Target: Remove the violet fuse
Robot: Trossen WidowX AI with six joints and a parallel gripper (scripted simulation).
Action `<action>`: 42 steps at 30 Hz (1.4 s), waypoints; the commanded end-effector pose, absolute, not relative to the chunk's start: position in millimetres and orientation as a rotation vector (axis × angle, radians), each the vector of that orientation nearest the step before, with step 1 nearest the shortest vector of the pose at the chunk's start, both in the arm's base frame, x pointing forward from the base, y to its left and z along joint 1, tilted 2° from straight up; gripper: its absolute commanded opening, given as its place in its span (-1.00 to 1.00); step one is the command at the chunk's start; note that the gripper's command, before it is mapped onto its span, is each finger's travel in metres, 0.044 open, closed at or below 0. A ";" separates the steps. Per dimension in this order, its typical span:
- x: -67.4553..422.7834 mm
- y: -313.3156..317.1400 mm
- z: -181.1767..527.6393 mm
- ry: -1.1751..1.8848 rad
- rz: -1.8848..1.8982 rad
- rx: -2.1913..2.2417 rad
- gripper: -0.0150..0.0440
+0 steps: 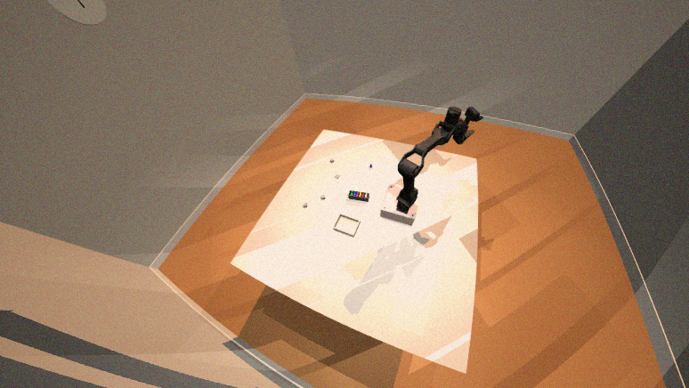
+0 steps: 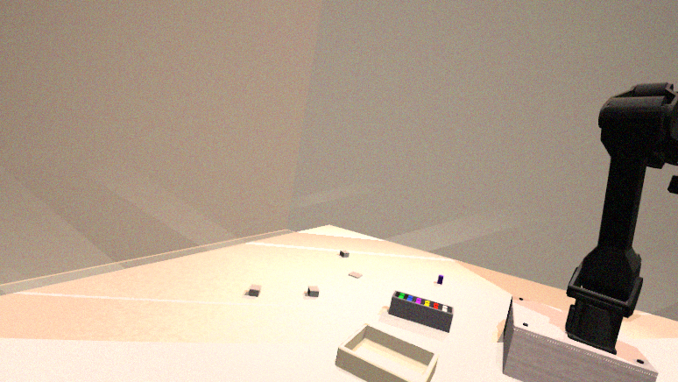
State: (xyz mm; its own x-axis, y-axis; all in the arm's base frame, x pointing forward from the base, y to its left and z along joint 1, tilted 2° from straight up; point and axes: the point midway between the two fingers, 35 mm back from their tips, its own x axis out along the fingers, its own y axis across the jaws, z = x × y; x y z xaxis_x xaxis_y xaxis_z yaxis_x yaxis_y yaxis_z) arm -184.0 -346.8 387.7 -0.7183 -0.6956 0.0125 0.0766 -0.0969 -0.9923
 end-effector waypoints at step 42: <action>310.8 -192.2 100.8 1.276 0.479 -1.287 -0.26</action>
State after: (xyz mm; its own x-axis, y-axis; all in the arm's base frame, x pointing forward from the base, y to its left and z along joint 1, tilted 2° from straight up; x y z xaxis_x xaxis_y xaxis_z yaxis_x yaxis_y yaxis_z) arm 299.1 -230.7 119.3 0.3208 -0.4530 -0.8318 -0.7768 0.3767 -0.5047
